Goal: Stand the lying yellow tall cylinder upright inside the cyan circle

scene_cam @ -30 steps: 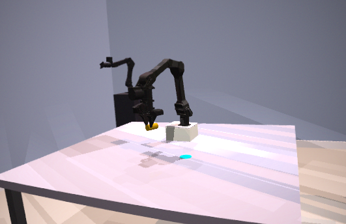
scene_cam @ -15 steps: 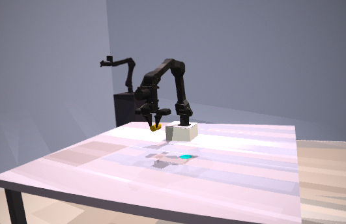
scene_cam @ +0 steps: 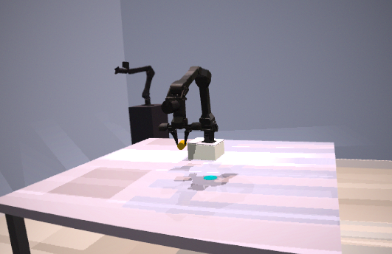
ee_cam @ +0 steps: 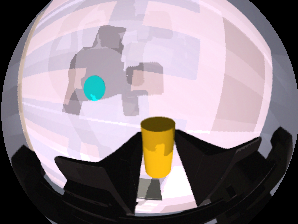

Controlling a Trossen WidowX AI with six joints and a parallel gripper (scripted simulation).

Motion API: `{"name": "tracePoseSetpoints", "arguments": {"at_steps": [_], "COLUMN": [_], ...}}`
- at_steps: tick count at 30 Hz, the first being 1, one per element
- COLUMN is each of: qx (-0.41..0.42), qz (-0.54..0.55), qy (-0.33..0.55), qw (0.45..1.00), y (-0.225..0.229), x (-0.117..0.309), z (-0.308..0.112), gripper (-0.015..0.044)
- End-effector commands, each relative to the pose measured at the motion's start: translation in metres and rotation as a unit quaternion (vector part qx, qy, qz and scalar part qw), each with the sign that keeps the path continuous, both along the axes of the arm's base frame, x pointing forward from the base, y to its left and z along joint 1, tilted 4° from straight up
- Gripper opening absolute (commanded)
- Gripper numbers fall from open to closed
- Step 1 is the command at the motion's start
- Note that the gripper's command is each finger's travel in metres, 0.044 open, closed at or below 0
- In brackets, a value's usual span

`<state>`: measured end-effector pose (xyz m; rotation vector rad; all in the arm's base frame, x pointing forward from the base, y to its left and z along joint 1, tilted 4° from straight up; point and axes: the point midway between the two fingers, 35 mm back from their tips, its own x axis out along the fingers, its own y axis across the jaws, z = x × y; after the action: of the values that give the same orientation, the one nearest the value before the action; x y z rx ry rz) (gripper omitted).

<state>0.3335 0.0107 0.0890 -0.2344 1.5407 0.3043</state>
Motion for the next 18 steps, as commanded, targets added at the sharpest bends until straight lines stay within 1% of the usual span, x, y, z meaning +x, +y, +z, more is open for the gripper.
{"name": "tracePoseSetpoints", "arguments": {"at_steps": [1,18], "qx": [0.003,0.005], "qz": [0.041,0.222], "qy": [-0.003,-0.012], "qw": [0.999,0.975], "y": [0.012,0.066], "x": [0.003,0.005], "z": [0.002,0.007], "gripper": [0.0105,0.0105]}}
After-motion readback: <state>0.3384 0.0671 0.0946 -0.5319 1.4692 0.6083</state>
